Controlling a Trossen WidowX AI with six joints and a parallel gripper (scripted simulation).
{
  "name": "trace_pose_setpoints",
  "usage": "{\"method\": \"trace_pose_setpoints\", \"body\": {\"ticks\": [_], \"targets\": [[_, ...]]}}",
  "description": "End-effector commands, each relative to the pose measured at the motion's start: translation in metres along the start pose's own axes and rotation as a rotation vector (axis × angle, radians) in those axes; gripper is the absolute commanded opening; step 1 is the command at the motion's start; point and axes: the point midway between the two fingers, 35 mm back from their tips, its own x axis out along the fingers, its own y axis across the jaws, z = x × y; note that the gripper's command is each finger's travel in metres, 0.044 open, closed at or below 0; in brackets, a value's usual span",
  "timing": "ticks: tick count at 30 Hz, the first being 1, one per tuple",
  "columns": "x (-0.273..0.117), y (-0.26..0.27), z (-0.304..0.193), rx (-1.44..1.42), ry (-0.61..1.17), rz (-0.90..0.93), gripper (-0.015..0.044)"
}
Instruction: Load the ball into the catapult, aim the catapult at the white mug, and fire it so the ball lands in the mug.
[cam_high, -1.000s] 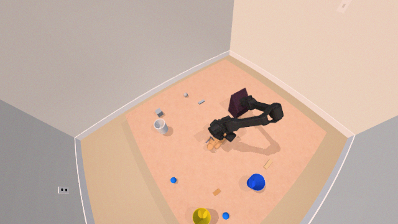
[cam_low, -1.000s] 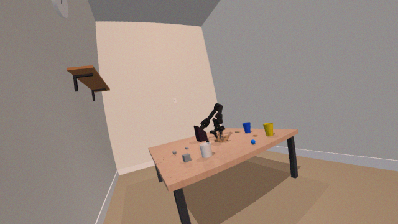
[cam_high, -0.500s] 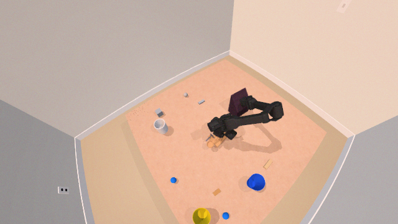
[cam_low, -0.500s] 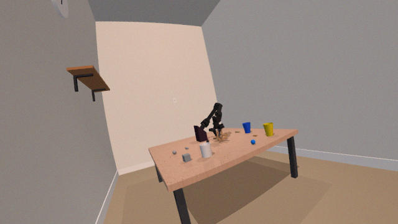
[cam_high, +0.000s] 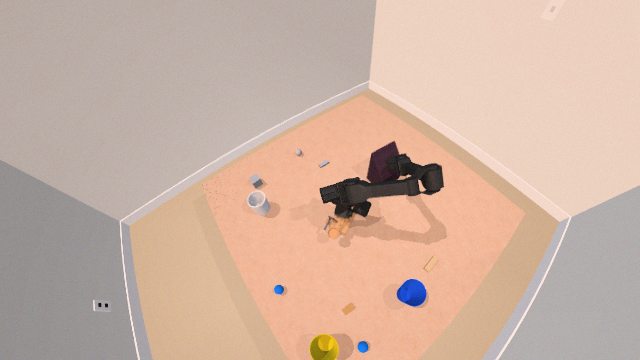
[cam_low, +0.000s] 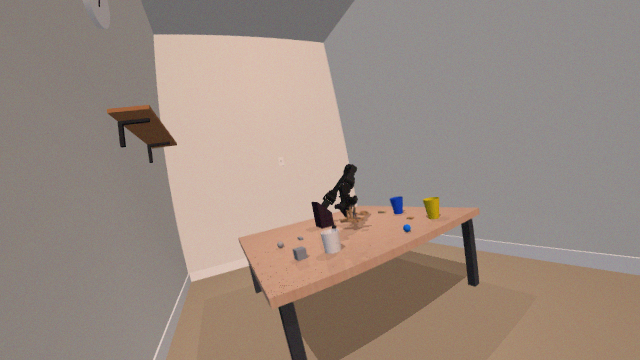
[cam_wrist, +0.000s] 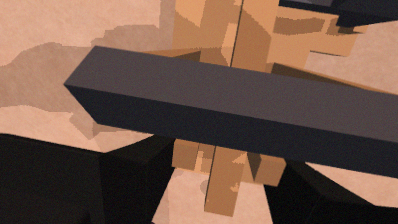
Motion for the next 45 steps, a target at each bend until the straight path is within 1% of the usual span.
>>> {"method": "trace_pose_setpoints", "body": {"ticks": [1, 9, 12, 24, 45], "targets": [[-0.003, -0.033, 0.002, -0.153, -0.003, -0.008, 0.0000], [0.000, -0.096, -0.004, -0.430, -0.003, -0.006, 0.0000], [0.001, -0.111, -0.005, -0.481, -0.004, -0.005, 0.0000], [0.003, -0.114, -0.003, -0.486, -0.004, -0.005, 0.0000], [0.038, -0.115, -0.003, -0.485, -0.004, -0.005, 0.0000]]}}
